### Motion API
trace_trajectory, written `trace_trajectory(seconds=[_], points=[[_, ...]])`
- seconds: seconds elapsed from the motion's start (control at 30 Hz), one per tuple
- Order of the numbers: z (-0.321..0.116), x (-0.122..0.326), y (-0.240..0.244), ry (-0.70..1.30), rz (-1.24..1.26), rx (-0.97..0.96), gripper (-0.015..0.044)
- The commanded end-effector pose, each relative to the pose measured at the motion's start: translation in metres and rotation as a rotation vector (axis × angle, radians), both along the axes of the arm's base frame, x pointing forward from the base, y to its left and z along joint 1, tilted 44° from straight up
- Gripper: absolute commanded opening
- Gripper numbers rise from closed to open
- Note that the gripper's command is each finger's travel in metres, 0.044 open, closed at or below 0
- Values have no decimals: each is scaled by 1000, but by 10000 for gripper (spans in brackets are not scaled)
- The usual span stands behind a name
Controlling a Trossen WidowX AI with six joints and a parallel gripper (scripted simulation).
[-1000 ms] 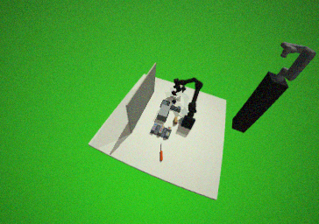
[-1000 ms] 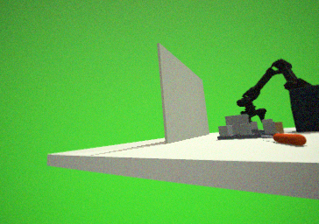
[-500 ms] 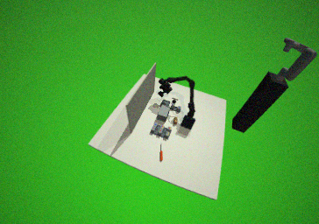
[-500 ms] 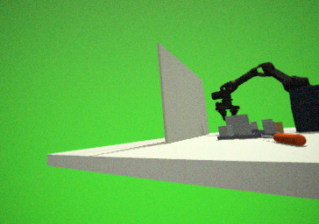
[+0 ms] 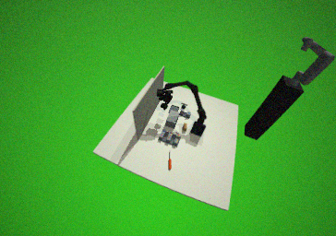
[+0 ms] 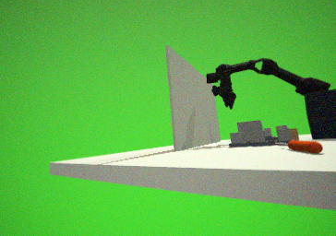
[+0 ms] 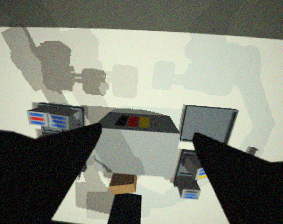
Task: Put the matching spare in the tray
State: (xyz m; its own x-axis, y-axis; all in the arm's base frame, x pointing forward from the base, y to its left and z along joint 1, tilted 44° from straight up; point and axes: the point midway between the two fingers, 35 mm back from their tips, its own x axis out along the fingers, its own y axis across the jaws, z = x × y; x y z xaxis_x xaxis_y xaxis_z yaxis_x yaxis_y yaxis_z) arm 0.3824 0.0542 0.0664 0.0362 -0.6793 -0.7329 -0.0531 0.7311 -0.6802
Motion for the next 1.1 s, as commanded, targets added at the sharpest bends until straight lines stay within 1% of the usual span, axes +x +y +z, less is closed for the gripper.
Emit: trace_trajectory(seconds=[0.0,0.53,0.6,0.7,0.83,0.97,1.07], points=[[-4,-8,21,36,15,-13,440],[-6,-10,23,46,26,-12,440],[-23,-22,38,125,116,-5,440],[-59,-54,68,306,320,4,440],[-96,-98,93,513,550,4,440],[-133,-155,106,757,813,-8,440],[-156,-199,104,942,1002,-25,440]])
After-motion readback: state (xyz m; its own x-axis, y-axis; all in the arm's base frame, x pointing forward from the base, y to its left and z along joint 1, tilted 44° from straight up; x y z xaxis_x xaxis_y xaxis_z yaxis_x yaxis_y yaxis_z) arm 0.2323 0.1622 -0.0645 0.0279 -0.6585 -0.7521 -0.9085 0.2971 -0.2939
